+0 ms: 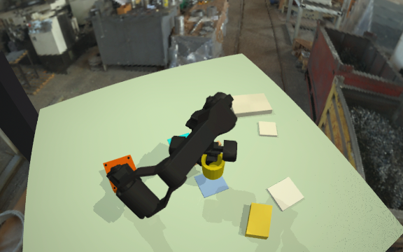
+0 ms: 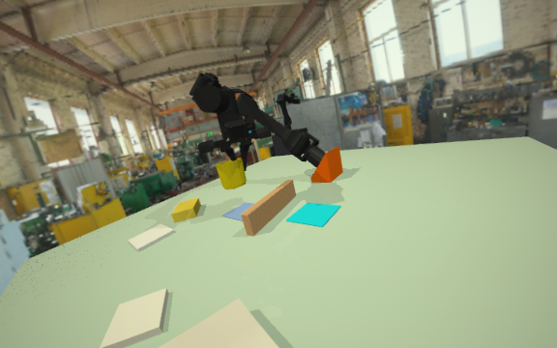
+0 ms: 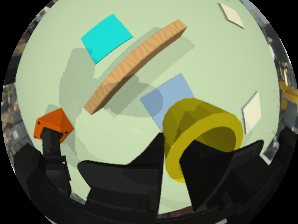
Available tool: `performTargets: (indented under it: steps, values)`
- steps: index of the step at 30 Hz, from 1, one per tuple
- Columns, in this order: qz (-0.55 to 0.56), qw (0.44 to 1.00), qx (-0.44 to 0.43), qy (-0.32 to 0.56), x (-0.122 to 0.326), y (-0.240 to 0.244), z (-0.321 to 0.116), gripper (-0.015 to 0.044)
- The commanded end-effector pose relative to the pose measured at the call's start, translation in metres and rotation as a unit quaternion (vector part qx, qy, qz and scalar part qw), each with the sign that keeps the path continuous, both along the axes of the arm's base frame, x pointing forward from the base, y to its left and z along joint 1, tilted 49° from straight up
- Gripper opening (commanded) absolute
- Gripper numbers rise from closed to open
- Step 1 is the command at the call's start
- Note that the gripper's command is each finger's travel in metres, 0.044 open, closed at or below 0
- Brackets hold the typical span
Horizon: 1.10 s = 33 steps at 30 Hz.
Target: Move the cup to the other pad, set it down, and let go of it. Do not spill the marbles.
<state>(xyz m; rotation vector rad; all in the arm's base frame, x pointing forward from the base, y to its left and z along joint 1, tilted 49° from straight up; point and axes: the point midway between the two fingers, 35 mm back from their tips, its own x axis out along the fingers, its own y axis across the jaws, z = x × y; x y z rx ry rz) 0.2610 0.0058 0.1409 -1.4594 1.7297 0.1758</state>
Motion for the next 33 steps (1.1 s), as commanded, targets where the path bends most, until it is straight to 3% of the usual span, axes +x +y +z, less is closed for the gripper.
performTargets:
  steps: [1,33]
  values:
    - [0.001,1.0,0.0,0.001,0.0,0.0,0.0,0.0]
    - [-0.002,1.0,0.003,0.002,-0.012,0.061,-0.06,0.0]
